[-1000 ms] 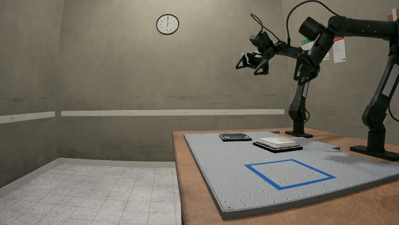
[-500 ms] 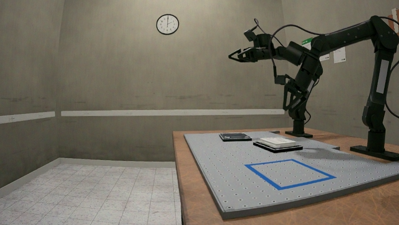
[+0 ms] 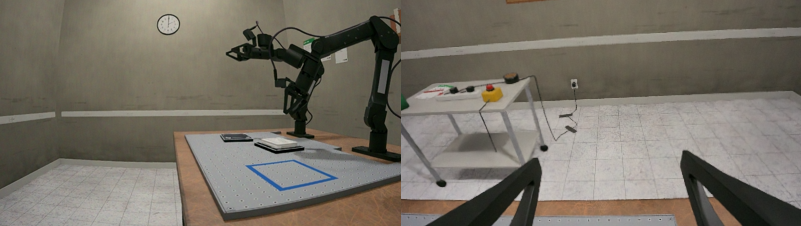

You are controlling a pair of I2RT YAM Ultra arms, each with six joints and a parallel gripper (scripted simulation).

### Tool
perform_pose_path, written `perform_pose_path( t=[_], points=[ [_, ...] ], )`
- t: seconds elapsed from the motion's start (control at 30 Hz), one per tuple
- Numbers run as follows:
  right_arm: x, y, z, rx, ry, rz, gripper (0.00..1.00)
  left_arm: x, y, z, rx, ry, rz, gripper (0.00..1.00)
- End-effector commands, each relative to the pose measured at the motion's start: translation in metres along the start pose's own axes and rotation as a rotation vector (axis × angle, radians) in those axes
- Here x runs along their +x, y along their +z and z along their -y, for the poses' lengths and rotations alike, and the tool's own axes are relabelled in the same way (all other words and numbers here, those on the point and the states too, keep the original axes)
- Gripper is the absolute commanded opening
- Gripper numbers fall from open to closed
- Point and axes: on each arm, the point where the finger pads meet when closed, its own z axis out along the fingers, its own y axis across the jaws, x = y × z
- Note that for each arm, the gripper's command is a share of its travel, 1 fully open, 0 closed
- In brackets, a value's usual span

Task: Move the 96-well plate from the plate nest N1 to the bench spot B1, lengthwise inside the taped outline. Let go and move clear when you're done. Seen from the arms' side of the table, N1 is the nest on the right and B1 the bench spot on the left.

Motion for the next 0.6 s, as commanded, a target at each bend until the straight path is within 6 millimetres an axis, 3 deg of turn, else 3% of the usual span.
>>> perform_pose_path(
  t=[0.0, 0.1, 0.23, 0.33, 0.47, 0.53, 0.57],
  points=[
    [-0.016, -0.002, 0.006, 0.024, 0.013, 0.049, 1.0, -0.007, -0.004, 0.001, -0.003, 0.001, 0.028, 1.0],
    [-0.018, -0.003, 0.008, 0.034, 0.02, 0.058, 1.0, -0.006, -0.004, 0.002, 0.003, 0.016, 0.025, 1.0],
    [0.007, -0.01, -0.004, 0.014, 0.022, -0.031, 1.0, 0.002, -0.001, 0.007, 0.048, 0.116, -0.037, 1.0],
    [0.022, -0.032, -0.028, -0.038, 0.018, -0.088, 1.0, 0.006, 0.005, 0.007, 0.09, 0.231, -0.112, 1.0],
    [0.047, -0.079, -0.066, -0.153, -0.005, -0.165, 1.0, 0.005, 0.017, 0.006, 0.144, 0.375, -0.21, 1.0],
    [0.047, -0.079, -0.066, -0.153, -0.005, -0.165, 1.0, 0.005, 0.017, 0.006, 0.144, 0.375, -0.21, 1.0],
    [0.055, -0.091, -0.074, -0.182, -0.015, -0.19, 1.0, 0.006, 0.019, 0.006, 0.159, 0.415, -0.236, 1.0]
  ],
)
